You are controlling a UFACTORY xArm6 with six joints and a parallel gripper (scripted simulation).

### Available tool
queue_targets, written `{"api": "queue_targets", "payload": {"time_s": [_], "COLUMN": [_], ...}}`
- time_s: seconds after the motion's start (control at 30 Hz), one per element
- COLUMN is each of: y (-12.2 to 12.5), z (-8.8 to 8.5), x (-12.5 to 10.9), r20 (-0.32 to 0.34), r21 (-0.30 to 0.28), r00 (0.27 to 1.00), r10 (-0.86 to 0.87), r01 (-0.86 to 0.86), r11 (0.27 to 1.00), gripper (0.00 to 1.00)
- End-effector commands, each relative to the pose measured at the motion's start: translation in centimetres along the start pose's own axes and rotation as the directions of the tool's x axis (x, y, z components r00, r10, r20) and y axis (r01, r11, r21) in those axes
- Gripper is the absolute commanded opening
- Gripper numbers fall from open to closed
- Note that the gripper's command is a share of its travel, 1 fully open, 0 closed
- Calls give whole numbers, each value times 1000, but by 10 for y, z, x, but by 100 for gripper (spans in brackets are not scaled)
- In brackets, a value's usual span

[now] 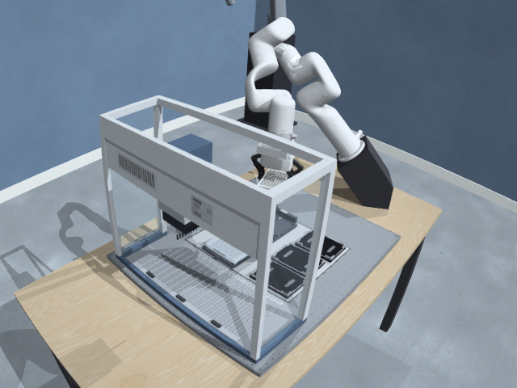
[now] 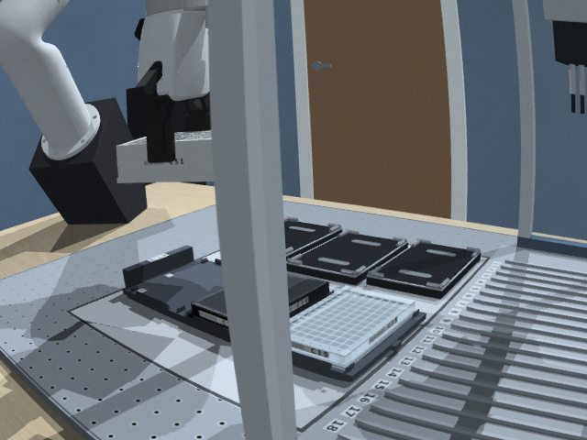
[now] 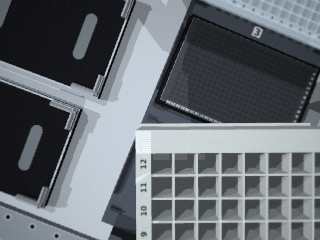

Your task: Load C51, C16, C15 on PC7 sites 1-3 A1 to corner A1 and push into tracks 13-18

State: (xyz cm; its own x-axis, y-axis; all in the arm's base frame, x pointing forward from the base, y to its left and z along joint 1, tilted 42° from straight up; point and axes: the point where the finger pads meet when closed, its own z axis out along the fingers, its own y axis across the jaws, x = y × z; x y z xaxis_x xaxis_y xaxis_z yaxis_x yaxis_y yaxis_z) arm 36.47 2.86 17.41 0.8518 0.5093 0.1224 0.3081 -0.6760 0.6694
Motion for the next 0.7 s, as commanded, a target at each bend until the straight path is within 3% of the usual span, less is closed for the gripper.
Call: {"api": "queue_targets", "payload": {"time_s": [0.0, 0.27, 0.67], "y": [0, 0, 0], "z": [-1, -1, -1], "x": [1, 1, 1], "r20": [0, -3, -7], "r21": [12, 11, 10], "r00": [995, 933, 764], "r10": [-102, -360, -645], "r01": [102, 360, 646], "r11": [995, 933, 764], "gripper": [0, 0, 0]}}
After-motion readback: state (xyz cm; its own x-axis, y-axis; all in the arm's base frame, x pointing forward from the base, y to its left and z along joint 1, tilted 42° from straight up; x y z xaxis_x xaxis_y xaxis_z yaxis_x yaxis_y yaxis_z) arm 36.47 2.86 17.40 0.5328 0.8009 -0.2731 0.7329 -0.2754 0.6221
